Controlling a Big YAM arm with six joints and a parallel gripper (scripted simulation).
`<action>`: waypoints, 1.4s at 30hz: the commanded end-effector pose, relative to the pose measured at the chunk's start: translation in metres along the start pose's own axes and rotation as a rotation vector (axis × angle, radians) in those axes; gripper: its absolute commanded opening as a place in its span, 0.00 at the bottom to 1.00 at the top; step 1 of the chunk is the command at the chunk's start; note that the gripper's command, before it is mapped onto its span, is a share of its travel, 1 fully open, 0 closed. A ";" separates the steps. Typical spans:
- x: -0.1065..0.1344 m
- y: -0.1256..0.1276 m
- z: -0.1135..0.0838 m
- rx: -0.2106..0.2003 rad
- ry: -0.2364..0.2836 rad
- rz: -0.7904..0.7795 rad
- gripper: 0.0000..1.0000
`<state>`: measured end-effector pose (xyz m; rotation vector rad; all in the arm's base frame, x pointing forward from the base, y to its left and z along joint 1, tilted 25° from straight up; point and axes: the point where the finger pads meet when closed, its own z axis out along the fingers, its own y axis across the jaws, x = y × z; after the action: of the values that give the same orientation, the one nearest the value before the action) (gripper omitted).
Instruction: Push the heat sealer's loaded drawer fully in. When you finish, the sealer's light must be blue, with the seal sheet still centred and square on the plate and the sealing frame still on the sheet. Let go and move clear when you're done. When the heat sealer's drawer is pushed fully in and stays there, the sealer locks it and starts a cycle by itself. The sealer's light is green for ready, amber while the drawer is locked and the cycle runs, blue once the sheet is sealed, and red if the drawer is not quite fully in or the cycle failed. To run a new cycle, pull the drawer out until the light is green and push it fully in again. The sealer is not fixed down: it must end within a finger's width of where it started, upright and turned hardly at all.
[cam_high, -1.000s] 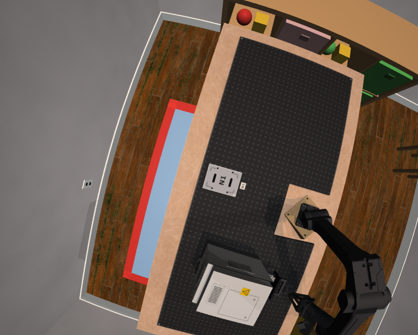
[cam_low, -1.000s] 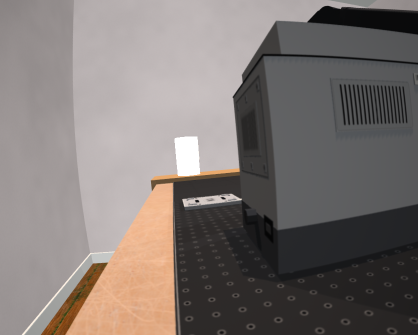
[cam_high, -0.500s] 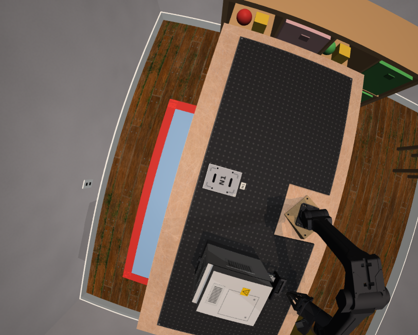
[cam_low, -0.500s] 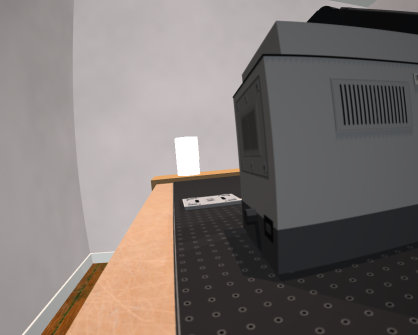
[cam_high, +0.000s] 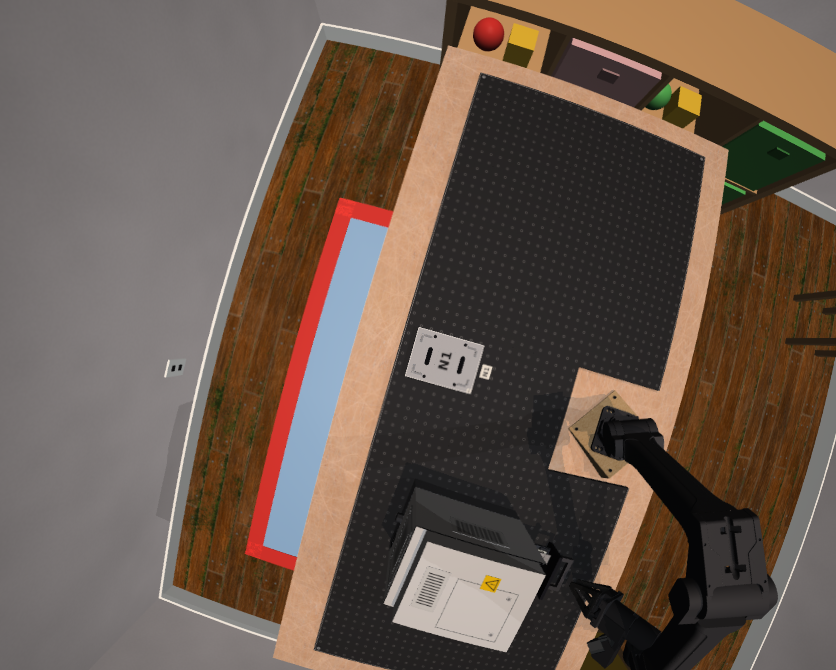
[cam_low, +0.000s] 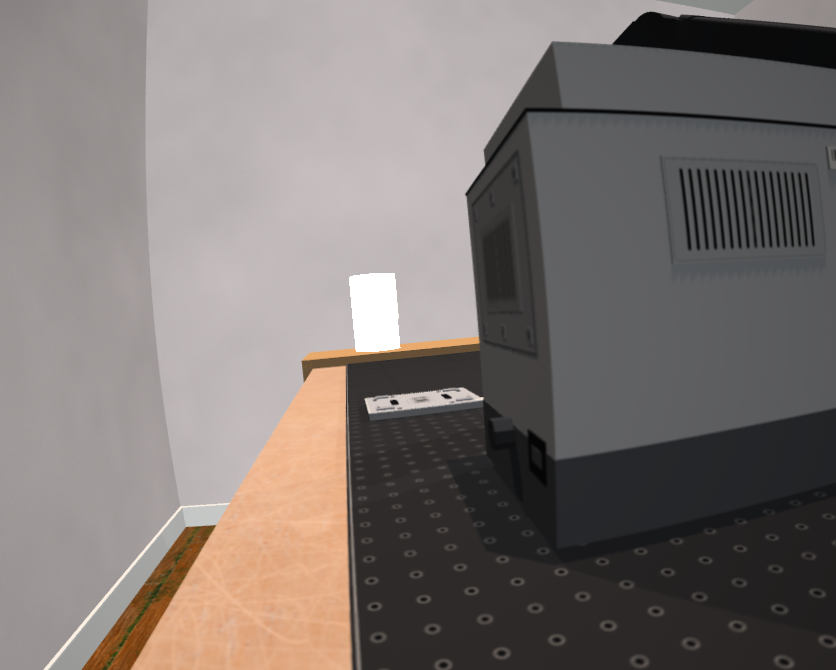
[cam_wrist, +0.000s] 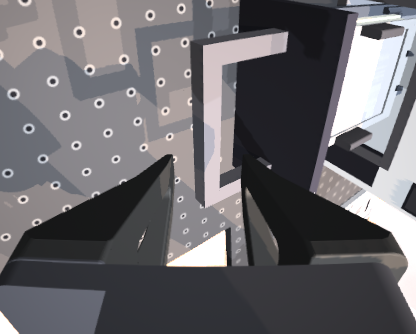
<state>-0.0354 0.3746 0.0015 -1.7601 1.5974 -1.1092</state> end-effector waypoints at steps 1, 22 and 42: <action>-0.001 -0.001 0.003 -0.005 -0.004 -0.005 0.30; -0.001 0.000 0.020 -0.002 0.006 -0.008 0.30; 0.000 0.003 0.030 0.001 0.004 -0.015 0.30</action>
<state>-0.0152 0.3707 -0.0109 -1.7605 1.5977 -1.1079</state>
